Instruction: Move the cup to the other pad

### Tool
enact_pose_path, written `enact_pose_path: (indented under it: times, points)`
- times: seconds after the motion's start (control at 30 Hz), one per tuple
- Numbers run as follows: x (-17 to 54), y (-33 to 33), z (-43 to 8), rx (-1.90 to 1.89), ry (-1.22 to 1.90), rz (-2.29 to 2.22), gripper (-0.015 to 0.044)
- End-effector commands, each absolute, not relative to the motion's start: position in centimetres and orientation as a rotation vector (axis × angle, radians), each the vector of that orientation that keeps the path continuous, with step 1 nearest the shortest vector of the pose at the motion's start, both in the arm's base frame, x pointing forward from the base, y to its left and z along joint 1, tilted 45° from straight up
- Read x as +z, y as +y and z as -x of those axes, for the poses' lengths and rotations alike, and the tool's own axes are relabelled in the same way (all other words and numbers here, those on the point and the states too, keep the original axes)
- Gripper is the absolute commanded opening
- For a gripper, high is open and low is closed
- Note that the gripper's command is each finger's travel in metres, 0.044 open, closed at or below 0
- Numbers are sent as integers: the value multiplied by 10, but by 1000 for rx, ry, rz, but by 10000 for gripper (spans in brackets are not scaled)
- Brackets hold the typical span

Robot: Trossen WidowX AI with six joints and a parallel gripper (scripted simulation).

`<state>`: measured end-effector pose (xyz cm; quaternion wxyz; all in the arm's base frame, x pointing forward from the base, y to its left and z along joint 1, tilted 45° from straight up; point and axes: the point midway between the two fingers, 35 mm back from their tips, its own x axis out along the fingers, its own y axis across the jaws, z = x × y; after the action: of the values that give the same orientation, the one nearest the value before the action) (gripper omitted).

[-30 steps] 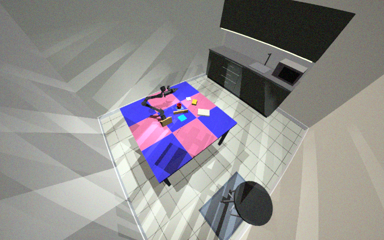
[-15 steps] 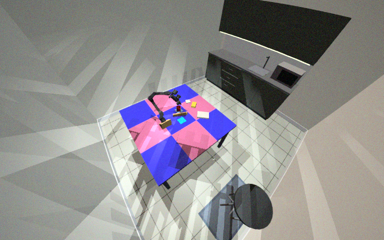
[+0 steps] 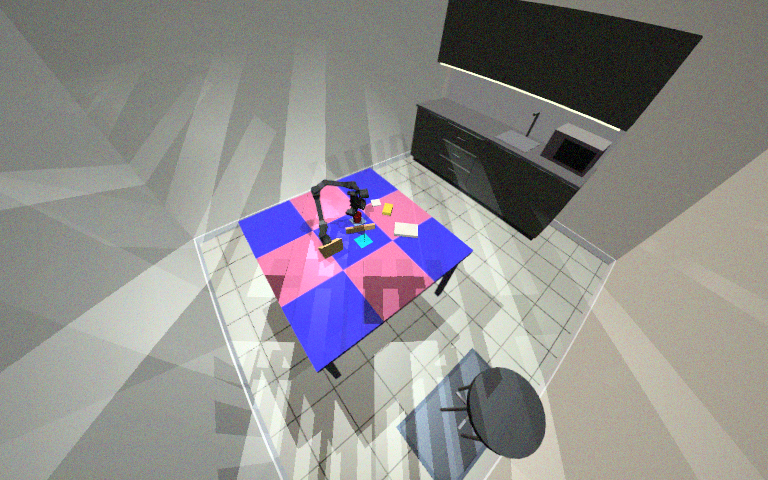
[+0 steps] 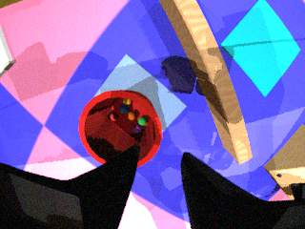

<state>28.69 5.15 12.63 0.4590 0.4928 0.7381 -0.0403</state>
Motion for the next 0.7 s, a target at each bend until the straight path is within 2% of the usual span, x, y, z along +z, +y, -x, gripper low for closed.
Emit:
enact_pose_path:
  times: [0.0, 0.67]
  points:
    - [128, 52, -288, -109, 1831, -1240, 148]
    - [108, 72, -288, -111, 1829, -1239, 148]
